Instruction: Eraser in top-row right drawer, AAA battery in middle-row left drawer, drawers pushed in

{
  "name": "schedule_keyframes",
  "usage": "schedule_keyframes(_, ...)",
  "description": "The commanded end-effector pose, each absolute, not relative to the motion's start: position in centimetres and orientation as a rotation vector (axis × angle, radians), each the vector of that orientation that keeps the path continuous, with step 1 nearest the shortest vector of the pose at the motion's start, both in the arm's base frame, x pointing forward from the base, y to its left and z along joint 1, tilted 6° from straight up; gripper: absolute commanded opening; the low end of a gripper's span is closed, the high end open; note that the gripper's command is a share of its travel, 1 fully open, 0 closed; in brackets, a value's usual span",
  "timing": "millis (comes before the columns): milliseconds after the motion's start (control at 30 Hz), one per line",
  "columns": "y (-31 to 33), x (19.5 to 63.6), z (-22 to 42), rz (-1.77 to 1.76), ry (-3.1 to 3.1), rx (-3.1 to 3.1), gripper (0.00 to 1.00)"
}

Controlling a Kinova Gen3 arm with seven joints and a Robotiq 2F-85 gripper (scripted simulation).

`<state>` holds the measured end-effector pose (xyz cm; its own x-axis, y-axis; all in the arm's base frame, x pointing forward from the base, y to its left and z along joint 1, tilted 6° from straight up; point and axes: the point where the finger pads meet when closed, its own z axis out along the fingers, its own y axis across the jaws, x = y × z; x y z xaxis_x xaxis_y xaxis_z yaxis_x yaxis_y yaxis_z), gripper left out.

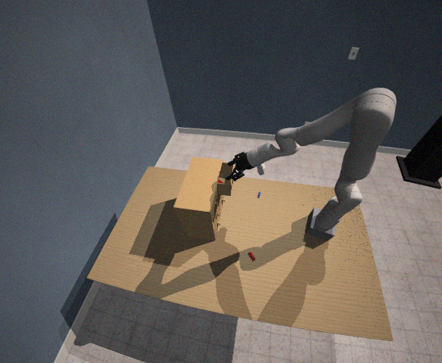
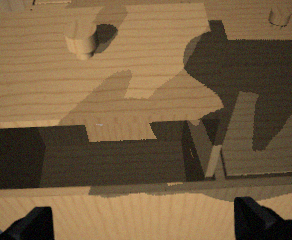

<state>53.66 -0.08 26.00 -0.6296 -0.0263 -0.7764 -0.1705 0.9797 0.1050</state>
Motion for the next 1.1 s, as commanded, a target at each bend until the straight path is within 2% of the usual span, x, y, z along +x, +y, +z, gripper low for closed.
schedule_keyframes(0,-0.1,53.4,26.2,0.213,2.242,-0.134,1.00)
schedule_keyframes(200,-0.4,51.6,26.3,0.213,2.242,-0.134,1.00)
schedule_keyframes(867,-2.3,41.3,26.7,0.213,2.242,-0.134,1.00)
schedule_keyframes(1067,-2.6,39.7,26.7,0.213,2.242,-0.134,1.00)
